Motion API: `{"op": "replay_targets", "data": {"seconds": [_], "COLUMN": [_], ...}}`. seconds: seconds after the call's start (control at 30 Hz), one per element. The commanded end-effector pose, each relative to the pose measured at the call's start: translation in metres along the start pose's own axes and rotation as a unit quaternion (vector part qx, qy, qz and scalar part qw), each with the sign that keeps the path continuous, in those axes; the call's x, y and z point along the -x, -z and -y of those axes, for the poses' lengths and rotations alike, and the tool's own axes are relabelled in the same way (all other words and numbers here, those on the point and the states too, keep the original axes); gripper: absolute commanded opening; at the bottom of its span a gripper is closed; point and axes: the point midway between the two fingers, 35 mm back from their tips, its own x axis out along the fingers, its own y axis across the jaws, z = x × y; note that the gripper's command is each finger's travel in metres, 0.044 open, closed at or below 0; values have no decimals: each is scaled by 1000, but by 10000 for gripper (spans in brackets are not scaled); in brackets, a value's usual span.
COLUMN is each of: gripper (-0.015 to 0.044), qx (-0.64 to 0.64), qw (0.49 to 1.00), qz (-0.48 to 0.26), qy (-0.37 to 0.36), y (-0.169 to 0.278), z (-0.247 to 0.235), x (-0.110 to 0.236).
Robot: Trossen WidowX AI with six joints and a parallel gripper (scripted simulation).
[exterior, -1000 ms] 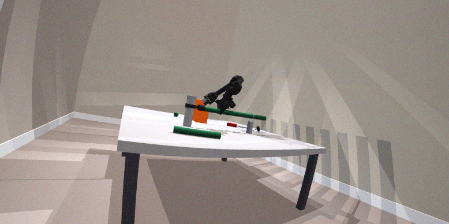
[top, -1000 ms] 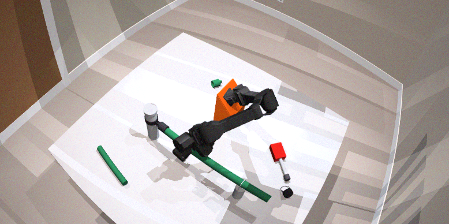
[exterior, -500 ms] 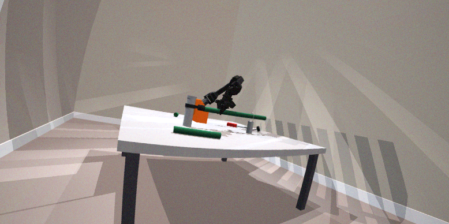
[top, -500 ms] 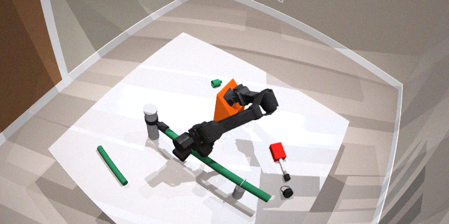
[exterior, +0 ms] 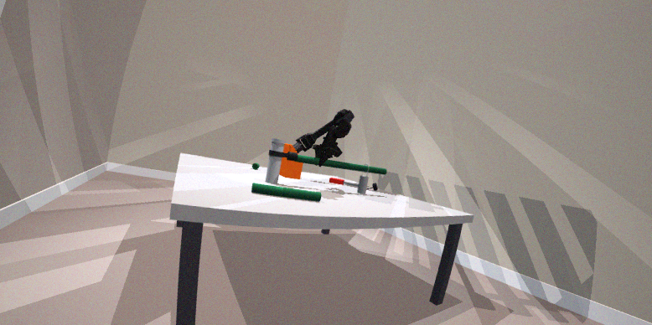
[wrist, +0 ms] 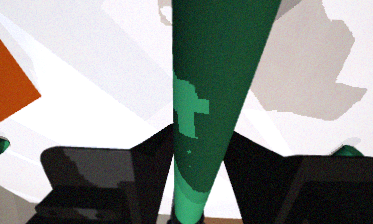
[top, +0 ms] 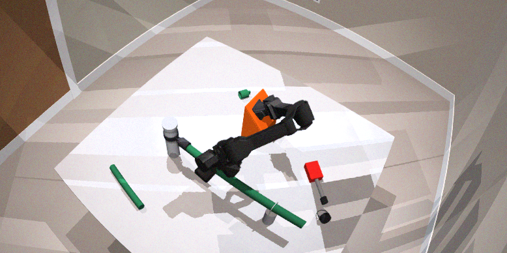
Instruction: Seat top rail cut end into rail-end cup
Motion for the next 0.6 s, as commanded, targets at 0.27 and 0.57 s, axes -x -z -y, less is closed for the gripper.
{"op": "replay_targets", "data": {"seconds": [0.27, 0.57], "gripper": [0, 0], "qx": [1, 1], "qw": [1000, 1000], "qz": [-7, -8], "qy": [1, 1], "y": [5, 7], "z": [0, 0], "x": [2, 3]}}
